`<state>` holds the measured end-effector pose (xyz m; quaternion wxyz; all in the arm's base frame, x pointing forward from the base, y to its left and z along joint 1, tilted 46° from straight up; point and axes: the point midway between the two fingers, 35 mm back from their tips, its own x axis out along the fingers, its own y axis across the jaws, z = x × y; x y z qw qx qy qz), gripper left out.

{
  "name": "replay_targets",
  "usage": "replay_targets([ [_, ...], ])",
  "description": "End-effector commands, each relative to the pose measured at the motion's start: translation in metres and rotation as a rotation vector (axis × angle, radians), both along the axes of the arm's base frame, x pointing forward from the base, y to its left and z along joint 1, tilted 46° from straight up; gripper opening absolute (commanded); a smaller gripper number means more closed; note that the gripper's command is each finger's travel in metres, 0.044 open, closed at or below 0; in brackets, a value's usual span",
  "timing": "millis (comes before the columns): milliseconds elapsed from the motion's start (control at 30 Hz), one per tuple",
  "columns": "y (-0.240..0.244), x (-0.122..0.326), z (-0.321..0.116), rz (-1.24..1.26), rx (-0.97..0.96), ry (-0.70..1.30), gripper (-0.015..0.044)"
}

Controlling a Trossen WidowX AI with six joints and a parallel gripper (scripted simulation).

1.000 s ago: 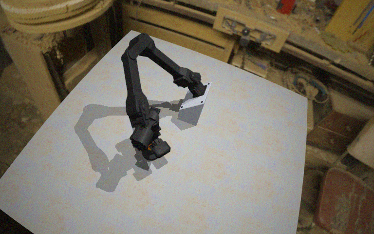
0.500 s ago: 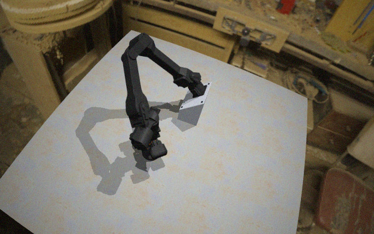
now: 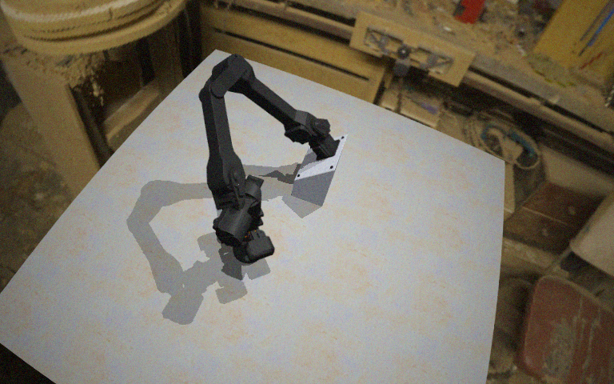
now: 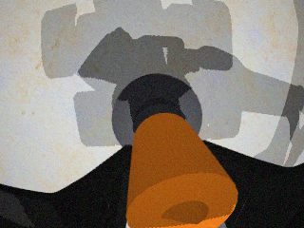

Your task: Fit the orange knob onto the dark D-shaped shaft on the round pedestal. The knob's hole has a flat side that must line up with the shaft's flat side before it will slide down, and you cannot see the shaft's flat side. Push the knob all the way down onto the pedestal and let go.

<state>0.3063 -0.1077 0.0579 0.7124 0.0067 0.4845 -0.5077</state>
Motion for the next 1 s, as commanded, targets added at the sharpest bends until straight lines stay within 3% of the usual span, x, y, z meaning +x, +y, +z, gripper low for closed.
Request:
replay_targets([
  [0, 0.0016, 0.0012, 0.0032, -0.001, -0.003, -0.004, 0.0000],
  [333, 0.0016, 0.0021, 0.0032, -0.147, 0.000, -0.155, 0.0000],
  [967, -0.0009, 0.0010, 0.0000, -0.147, 0.000, -0.155, 0.0000],
])
